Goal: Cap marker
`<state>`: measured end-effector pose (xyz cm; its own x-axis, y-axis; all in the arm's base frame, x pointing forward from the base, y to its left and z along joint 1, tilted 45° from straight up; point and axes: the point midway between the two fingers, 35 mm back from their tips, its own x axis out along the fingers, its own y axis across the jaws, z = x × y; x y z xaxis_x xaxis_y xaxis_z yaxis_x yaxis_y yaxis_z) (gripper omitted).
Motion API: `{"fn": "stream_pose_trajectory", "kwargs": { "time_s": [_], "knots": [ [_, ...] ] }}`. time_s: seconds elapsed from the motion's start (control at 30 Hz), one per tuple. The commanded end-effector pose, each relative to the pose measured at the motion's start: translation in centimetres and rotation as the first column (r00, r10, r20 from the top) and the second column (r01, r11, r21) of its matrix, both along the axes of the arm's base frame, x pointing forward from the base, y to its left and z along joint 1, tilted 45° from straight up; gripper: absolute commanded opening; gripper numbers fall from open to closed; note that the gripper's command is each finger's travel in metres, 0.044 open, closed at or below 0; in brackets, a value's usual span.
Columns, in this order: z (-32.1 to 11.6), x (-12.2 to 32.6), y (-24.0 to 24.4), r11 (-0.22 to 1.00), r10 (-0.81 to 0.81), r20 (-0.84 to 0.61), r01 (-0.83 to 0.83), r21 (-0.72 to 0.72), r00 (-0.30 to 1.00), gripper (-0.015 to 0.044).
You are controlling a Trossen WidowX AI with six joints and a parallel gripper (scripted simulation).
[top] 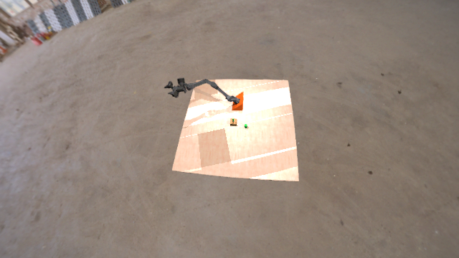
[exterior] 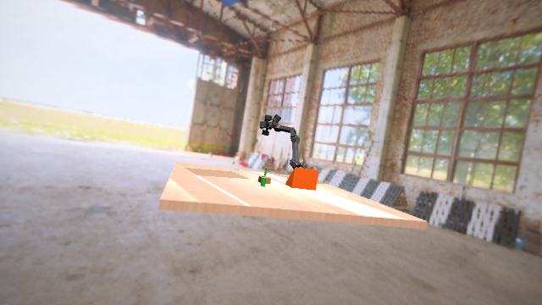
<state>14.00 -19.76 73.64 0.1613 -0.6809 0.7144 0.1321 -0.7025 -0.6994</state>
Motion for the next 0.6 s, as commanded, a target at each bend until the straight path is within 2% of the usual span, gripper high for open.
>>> {"fn": "stream_pose_trajectory", "kwargs": {
  "time_s": [0.0, 0.17, 0.33, 0.57],
  "knots": [
    [0.0, 0.1, 0.0, 1.000, 0.002, -0.001, -0.002, 0.002, 1.000, 0.0374],
    [-1.7, 3.1, -0.7, 0.995, 0.078, -0.031, -0.076, 0.065, 0.996, 0.0245],
    [-3.8, 6.6, -1.3, 0.977, 0.166, -0.059, -0.157, 0.142, 0.984, 0.0245],
    [-10.1, 15.6, -1.8, 0.873, 0.382, -0.075, -0.333, 0.356, 0.921, 0.0245]
  ]
}}
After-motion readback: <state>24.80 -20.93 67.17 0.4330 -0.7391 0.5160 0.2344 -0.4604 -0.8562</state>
